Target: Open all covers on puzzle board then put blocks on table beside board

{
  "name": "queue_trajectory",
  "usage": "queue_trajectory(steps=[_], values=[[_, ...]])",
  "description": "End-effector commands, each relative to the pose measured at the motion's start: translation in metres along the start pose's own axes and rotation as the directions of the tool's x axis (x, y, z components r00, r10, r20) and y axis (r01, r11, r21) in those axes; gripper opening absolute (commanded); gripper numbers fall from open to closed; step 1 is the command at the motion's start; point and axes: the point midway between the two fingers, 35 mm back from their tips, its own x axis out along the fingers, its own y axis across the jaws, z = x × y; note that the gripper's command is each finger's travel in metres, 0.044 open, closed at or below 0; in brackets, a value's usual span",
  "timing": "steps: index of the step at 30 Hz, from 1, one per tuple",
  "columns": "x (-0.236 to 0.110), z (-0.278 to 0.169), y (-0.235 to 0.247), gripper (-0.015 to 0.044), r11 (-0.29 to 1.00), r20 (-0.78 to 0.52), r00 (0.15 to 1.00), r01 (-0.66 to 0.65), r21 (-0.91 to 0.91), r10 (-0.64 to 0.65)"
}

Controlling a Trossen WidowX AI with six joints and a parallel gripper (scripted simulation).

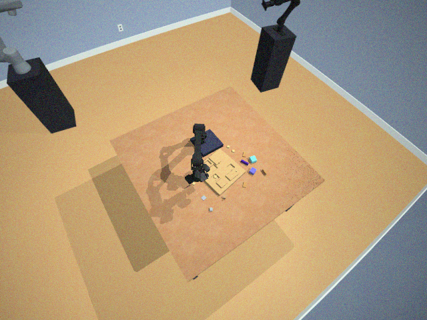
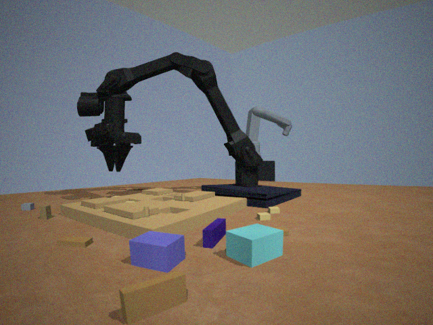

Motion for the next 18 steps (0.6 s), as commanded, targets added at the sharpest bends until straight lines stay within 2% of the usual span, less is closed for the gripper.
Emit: queue_trajectory(steps=[1, 5, 10, 18], values=[[0.0, 0.011, 0.027, 0.0099, 0.897, 0.0, 1.0, -0.006, 0.443, 0.006], [0.0, 0.019, 0.046, 0.0, 0.694, 0.001, 1.0, -0.006, 0.72, 0.008], [0.0, 0.028, 0.07, 0.0, 0.328, 0.001, 1.0, -0.004, 0.945, 0.01], [0.0, 0.035, 0.097, 0.0, -0.109, 0.001, 1.0, 0.0, 0.994, 0.012]])
